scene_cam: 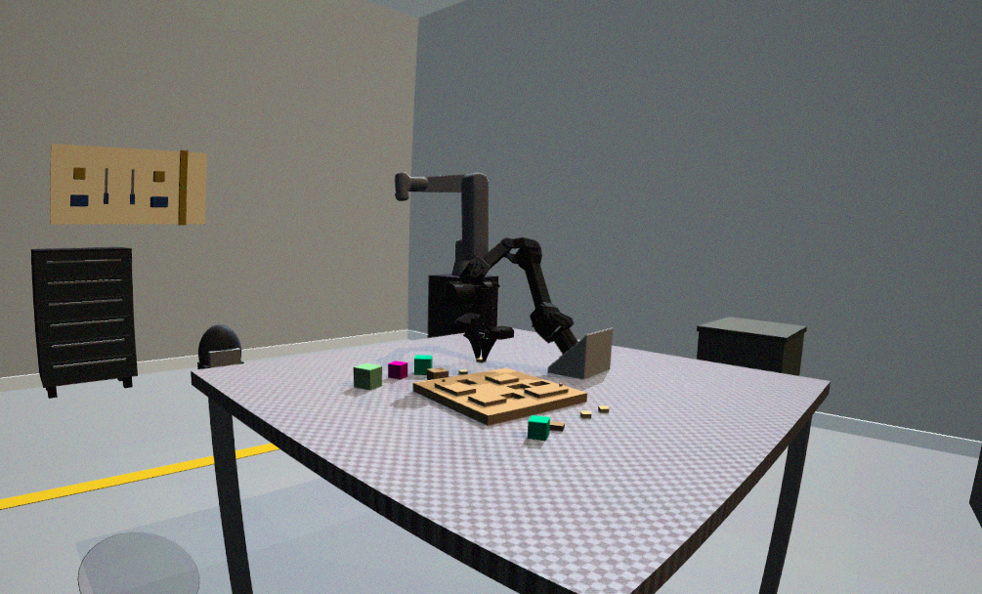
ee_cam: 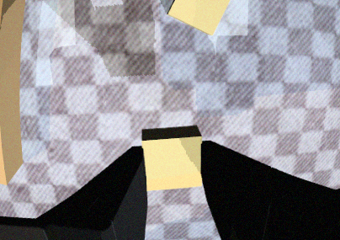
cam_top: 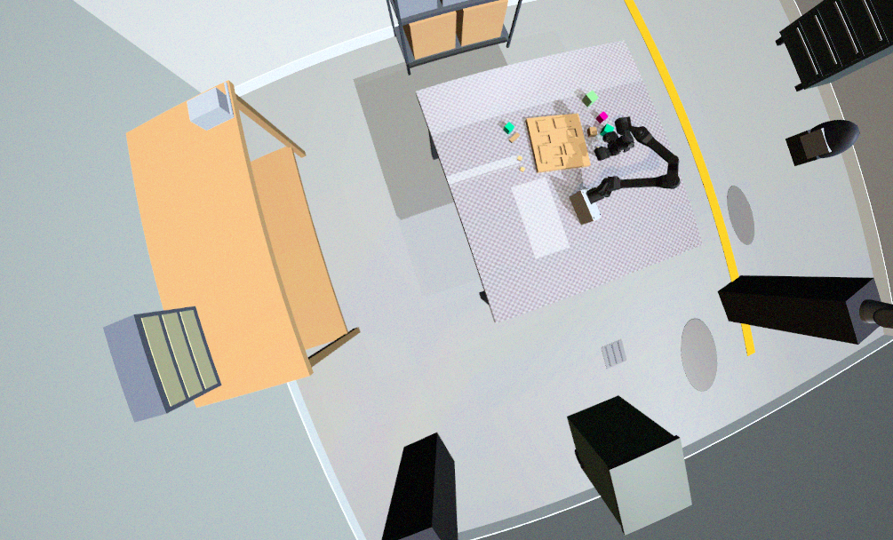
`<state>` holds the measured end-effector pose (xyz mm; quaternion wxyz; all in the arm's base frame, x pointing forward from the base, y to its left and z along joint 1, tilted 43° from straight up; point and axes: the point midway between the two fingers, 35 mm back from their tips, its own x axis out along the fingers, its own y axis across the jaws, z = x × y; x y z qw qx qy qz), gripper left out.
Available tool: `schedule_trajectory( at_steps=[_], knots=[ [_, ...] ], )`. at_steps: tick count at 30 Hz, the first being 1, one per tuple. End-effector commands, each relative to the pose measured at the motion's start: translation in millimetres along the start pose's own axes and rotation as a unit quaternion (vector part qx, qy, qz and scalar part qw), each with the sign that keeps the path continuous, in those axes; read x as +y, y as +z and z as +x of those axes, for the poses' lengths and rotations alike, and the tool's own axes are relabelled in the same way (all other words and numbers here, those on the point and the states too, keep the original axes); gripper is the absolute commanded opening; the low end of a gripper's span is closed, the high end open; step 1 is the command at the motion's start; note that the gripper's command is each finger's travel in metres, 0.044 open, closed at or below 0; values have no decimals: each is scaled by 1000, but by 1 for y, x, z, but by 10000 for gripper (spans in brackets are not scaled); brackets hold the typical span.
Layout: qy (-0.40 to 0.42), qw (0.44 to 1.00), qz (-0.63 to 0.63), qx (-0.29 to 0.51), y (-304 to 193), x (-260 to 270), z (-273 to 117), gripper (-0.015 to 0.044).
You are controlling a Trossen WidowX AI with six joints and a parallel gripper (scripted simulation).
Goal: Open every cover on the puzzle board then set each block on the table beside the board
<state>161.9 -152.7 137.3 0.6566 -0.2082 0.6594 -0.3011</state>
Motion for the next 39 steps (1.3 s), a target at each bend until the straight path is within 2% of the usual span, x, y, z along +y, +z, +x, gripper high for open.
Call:
schedule_trajectory(
  at_steps=[1, 20, 33, 34, 39],
  knots=[
    [2, 1000, -5, 1, -2, 2, 8, 80],
    [-6, 1000, -6, 1, -7, -1, 31, 80],
    [-8, 1000, -1, 1, -6, -4, 28, 421],
    [-8, 1000, -1, 1, -5, -3, 26, 440],
    [-4, 1000, -2, 1, -3, -1, 11, 440]
  ],
)
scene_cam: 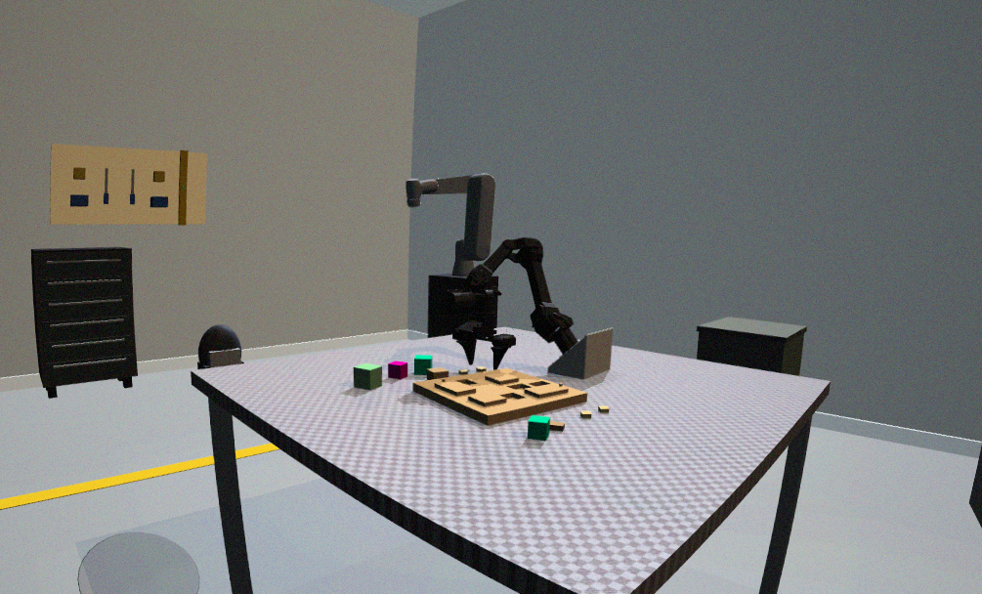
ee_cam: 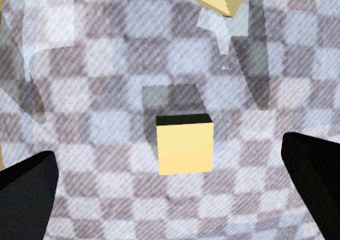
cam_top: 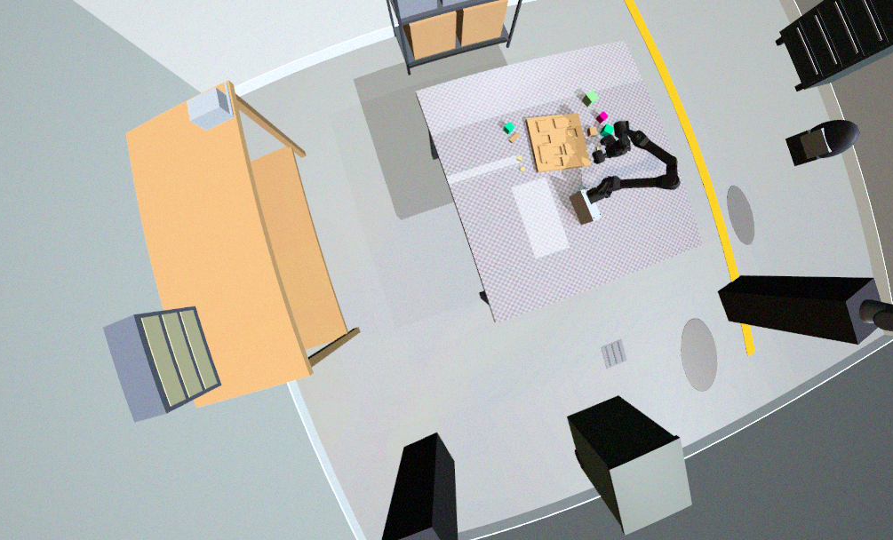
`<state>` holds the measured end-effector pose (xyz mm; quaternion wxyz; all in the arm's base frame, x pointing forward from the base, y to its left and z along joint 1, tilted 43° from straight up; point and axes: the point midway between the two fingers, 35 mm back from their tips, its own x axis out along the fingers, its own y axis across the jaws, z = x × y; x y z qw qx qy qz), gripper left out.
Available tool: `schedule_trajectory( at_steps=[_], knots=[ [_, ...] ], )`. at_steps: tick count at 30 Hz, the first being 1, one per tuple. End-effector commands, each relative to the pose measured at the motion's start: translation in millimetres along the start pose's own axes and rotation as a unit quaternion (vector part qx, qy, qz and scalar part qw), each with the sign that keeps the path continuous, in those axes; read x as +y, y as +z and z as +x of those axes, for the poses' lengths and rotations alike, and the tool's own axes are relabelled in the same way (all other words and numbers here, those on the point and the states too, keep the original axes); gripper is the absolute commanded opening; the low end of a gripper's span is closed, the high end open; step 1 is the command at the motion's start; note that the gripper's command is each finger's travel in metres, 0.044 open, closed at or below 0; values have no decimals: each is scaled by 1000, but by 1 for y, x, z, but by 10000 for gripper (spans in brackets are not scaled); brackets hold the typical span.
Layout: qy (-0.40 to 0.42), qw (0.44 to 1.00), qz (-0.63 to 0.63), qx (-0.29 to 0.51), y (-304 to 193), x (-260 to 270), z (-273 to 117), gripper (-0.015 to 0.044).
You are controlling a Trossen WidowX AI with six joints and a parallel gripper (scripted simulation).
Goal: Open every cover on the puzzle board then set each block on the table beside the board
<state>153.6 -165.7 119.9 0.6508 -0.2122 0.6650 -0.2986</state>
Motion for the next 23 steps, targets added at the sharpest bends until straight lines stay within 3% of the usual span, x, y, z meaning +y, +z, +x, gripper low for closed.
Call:
schedule_trajectory(
  at_steps=[1, 23],
  knots=[
    [-1, 1000, 5, -5, 4, -2, -14, 440],
    [7, 1000, -20, -16, 6, 2, -74, 440]
  ],
)
